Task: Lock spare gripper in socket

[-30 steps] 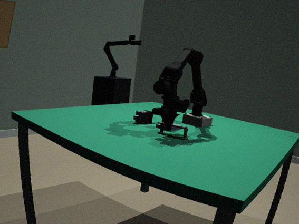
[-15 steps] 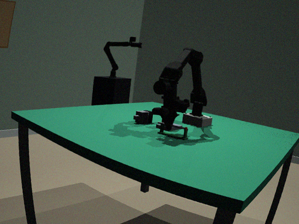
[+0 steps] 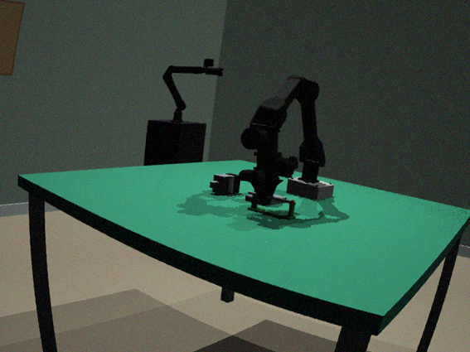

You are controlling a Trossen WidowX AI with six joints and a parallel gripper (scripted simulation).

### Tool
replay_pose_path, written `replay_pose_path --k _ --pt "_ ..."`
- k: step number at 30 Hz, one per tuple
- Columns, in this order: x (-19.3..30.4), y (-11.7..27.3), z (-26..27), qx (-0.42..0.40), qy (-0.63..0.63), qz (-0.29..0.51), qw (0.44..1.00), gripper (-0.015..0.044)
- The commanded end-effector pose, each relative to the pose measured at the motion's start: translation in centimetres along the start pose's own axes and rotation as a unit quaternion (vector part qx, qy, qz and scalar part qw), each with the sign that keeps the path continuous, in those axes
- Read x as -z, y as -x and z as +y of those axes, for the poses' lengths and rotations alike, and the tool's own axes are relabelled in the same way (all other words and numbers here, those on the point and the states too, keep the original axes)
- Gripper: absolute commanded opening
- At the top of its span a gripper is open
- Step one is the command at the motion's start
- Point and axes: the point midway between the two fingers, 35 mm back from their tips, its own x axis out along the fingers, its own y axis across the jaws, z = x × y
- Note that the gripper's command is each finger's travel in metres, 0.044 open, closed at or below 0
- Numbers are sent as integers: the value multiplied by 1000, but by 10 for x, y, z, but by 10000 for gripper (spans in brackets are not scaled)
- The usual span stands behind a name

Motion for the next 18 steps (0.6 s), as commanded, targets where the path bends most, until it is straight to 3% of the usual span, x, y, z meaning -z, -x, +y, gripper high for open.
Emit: replay_pose_path --k 1,11,18 --pt "0 0 0 0 0 0 1000 184" --pt "-1 14 1 -3 -1 0 1000 440" --pt "-3 31 3 -9 -3 1 1000 440"
